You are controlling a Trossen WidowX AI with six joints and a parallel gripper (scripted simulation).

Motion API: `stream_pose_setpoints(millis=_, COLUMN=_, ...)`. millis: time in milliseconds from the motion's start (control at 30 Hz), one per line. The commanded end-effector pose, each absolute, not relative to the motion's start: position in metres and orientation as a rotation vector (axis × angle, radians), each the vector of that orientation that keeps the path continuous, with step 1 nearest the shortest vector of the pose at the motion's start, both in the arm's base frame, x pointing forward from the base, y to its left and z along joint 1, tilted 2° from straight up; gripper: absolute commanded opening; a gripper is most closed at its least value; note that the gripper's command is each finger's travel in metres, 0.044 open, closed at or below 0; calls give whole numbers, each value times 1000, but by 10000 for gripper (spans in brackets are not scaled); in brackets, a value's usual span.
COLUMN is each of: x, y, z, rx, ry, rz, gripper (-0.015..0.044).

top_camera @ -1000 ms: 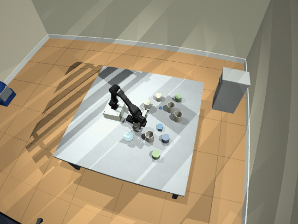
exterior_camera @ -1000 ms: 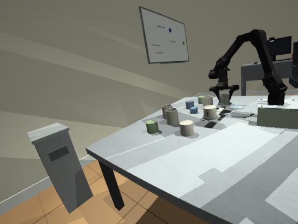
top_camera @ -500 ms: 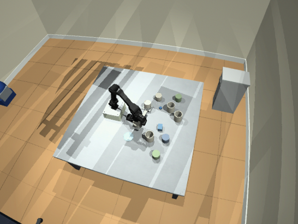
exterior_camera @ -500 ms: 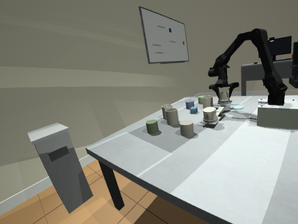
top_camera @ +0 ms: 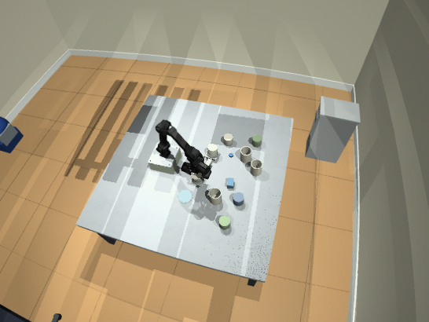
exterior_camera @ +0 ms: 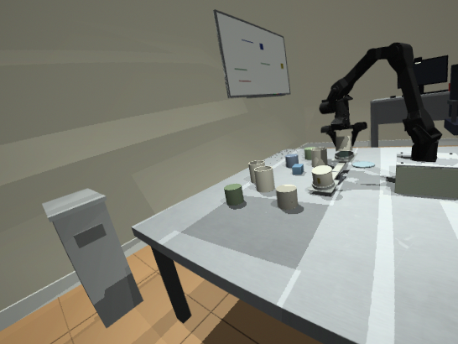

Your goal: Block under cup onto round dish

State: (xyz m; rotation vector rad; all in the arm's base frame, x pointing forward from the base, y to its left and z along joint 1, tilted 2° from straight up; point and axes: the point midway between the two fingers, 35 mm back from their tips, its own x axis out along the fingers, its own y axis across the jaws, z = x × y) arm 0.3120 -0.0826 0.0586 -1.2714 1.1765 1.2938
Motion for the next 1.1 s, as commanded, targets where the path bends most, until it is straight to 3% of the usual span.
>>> stream_pose_setpoints(millis=0, x=316, y=-88, z=71, rx=-1292, ry=1178, rz=1260, gripper=0)
stream_pose_setpoints(millis=1067, x=310, y=-85, z=113, rx=-1292, ry=1178, rz=1260, gripper=0)
